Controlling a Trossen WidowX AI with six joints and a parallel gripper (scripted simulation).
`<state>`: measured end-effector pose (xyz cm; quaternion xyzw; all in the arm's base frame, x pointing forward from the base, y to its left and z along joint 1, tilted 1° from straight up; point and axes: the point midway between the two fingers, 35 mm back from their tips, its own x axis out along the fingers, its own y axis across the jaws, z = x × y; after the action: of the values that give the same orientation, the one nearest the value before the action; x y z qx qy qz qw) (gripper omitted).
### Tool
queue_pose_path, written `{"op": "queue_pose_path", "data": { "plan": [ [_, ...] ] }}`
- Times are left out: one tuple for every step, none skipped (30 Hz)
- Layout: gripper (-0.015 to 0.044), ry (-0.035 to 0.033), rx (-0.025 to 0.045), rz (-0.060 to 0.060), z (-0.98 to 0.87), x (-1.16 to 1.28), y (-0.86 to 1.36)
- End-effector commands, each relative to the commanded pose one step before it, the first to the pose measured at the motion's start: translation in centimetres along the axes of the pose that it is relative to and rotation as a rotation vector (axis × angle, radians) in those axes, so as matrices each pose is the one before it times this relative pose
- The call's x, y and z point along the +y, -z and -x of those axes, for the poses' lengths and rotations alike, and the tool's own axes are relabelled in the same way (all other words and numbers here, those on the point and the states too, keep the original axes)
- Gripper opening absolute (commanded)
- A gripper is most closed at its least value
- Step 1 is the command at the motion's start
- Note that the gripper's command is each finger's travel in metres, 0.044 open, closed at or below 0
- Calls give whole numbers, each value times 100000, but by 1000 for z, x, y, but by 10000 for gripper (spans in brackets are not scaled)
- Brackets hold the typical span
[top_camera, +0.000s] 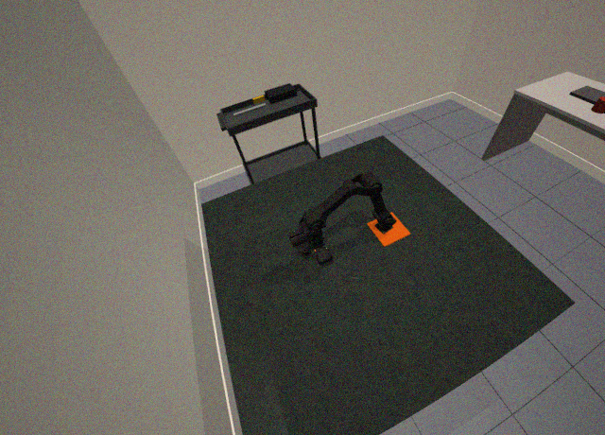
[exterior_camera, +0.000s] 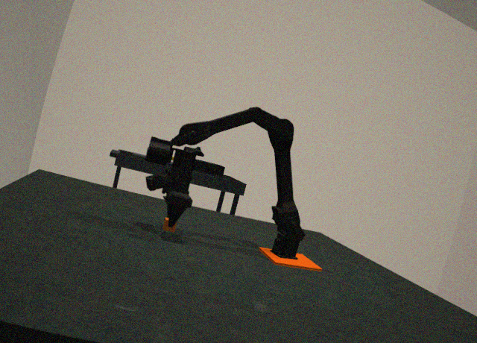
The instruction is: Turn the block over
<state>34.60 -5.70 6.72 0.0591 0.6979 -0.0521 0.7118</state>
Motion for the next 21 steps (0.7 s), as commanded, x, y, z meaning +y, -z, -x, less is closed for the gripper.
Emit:
{"op": "queue_pose_path", "data": {
  "plan": [
    [0, 324, -1667, 417, 1252, -50, -225],
    [0, 0, 0, 0, 0, 0, 0],
    [0, -2, -248, -5, -12, 0, -5],
    [0, -7, -744, -14, -37, 0, -14],
    [0, -11, -1240, -23, -61, 1, -21],
    [0, -14, -1514, -28, -72, 1, -23],
    [0, -14, -1514, -27, -70, 1, -20],
    [0, -15, -1514, -26, -67, 1, -17],
    [0, -15, -1514, -26, -65, 1, -14],
    [0, -15, -1513, -25, -62, 1, -10],
    [0, -15, -1513, -25, -59, 1, -7],
    [0, -16, -1513, -24, -57, 1, -4],
    [0, -16, -1512, -24, -54, 1, -1],
    [0, -16, -1512, -23, -51, 1, 2],
    [0, -17, -1512, -22, -48, 1, 5],
    [0, -14, -1515, -17, -44, 1, 7],
    [0, -12, -1518, -12, -40, 1, 9],
    [0, -12, -1518, -12, -37, 1, 12],
    [0, -11, -1519, -9, -33, 0, 14],
    [0, -10, -1520, -7, -29, 0, 17],
    [0, -7, -1523, -1, -25, 0, 19]
  ]
}}
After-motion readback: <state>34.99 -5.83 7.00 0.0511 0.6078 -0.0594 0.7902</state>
